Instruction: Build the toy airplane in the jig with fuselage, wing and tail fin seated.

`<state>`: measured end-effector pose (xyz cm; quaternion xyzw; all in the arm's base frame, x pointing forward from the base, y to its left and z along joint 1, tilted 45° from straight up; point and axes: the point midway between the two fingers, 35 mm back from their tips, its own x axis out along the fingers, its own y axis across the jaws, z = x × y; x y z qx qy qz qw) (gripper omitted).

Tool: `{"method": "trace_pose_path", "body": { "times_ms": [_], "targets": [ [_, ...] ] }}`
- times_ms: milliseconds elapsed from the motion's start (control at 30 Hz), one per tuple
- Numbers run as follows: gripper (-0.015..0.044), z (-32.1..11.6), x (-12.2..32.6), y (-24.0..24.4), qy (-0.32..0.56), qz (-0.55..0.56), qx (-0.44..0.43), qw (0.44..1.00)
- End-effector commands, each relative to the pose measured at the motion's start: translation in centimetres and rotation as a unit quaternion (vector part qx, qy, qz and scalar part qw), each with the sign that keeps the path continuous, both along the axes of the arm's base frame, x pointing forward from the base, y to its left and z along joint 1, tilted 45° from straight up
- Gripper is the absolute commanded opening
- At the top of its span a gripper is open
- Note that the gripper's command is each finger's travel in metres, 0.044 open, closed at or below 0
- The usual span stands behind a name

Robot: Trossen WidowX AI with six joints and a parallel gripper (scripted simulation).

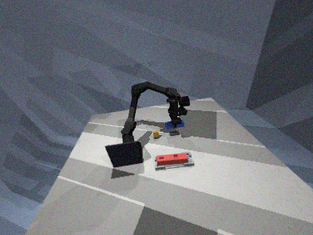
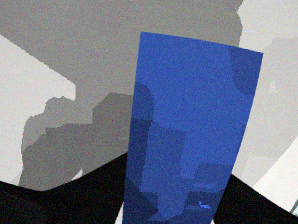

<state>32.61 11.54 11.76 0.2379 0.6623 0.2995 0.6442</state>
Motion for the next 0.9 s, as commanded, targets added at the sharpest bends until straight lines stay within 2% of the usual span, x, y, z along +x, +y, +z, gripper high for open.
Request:
{"method": "trace_pose_path", "body": {
  "times_ms": [0,533,867],
  "targets": [
    [0.0000,1.0,0.1,-1.1,-0.004,0.000,-0.002,1.000],
    [0.0000,4.6,-0.2,-4.5,-0.005,0.000,0.001,1.000],
    [0.0000,3.1,0.3,-5.8,-0.044,0.038,0.000,0.998]
  ]
}}
